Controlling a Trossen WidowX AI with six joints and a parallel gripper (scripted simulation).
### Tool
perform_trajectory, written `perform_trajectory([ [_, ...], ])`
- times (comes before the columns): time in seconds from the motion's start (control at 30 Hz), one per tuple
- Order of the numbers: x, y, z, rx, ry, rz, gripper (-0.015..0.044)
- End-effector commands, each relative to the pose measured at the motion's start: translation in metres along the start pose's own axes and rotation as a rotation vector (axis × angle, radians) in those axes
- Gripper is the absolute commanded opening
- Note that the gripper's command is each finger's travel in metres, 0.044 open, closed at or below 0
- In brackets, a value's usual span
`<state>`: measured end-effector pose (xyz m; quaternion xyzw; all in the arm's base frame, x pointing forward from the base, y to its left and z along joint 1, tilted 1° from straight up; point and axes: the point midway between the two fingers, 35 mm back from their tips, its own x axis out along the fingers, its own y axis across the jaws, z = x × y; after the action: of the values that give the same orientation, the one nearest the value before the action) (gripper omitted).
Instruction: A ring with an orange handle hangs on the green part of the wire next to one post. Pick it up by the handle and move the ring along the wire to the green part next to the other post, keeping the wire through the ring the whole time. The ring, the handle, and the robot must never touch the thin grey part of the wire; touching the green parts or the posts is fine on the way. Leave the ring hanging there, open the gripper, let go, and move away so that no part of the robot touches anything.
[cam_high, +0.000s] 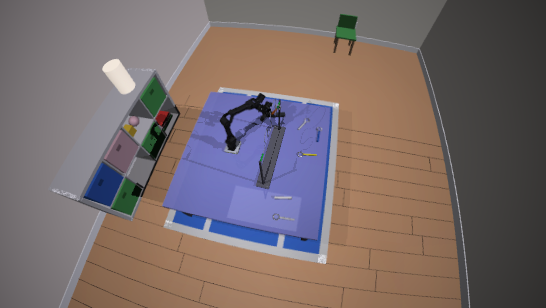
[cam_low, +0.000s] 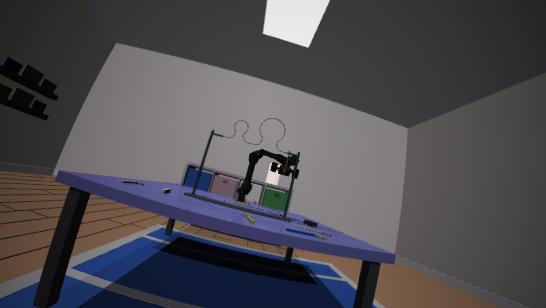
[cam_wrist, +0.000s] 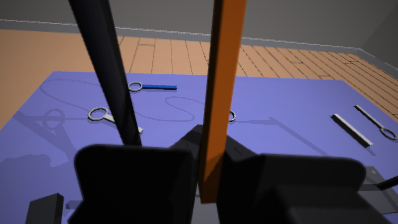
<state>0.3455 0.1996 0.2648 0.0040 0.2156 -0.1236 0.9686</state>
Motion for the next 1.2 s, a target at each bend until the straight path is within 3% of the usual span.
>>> perform_trajectory([
  [0.0,0.000,0.002,0.001,0.005,-0.004,-0.001,-0.0150],
  [1.13,0.005,0.003,-0.011,0.005,-0.004,-0.001,-0.0150],
  [1.17,0.005,0.004,-0.010,0.003,-0.003,0.002,-0.0124],
])
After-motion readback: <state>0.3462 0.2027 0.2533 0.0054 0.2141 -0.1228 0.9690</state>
